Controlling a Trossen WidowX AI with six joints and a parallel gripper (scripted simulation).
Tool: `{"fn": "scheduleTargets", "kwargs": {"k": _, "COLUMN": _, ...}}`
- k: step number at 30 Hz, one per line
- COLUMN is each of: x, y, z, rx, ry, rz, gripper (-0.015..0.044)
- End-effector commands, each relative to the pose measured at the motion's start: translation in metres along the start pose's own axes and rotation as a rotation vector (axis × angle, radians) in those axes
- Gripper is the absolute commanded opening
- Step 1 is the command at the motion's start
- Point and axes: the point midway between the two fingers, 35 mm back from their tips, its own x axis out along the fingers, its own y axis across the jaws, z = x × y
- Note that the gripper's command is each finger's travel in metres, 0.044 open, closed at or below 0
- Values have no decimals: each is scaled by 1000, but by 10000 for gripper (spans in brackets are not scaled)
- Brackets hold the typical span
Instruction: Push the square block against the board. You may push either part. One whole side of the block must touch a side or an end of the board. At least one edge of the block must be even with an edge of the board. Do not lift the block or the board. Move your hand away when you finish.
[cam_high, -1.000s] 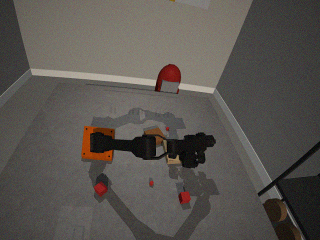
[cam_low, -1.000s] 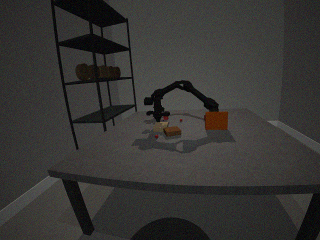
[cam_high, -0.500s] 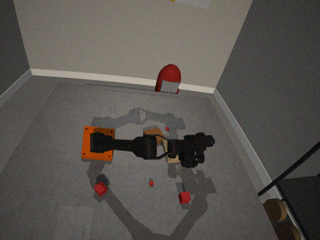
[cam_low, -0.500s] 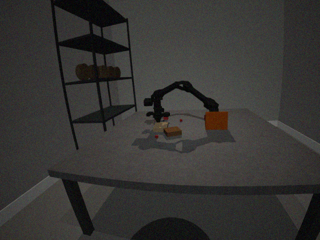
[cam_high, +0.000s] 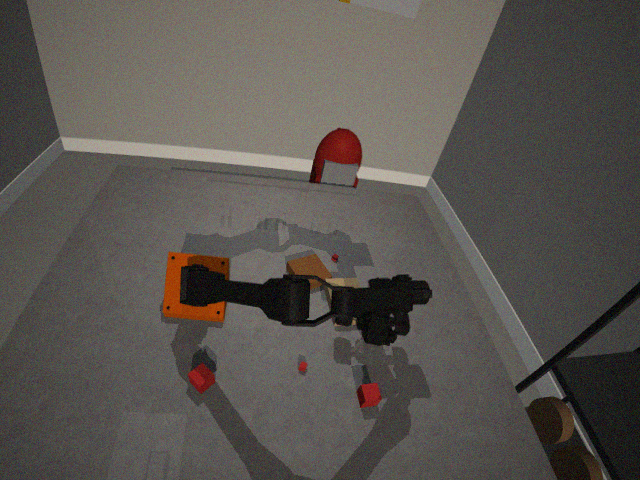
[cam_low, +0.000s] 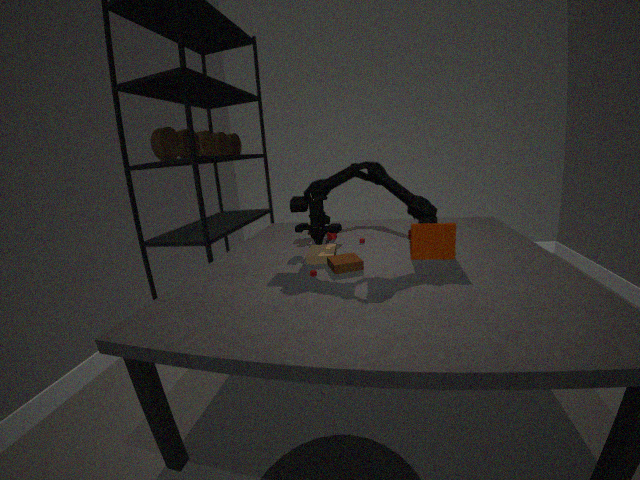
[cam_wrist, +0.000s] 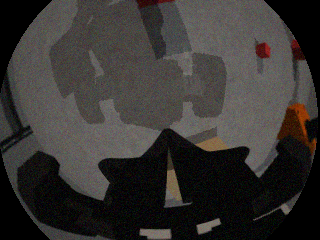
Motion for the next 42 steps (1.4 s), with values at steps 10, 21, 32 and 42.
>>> {"fn": "scheduleTargets", "kwargs": {"k": 10, "x": -1, "y": 1, "z": 21, "rx": 0, "ry": -1, "rz": 2, "gripper": 0}}
{"fn": "scheduleTargets", "kwargs": {"k": 21, "x": -56, "y": 0, "z": 15, "rx": -6, "ry": 2, "rz": 1, "gripper": 0}}
{"fn": "scheduleTargets", "kwargs": {"k": 32, "x": -58, "y": 9, "z": -22, "rx": -361, "ry": 9, "rz": 6, "gripper": 0}}
{"fn": "scheduleTargets", "kwargs": {"k": 42, "x": -59, "y": 14, "z": -60, "rx": -705, "ry": 13, "rz": 13, "gripper": 0}}
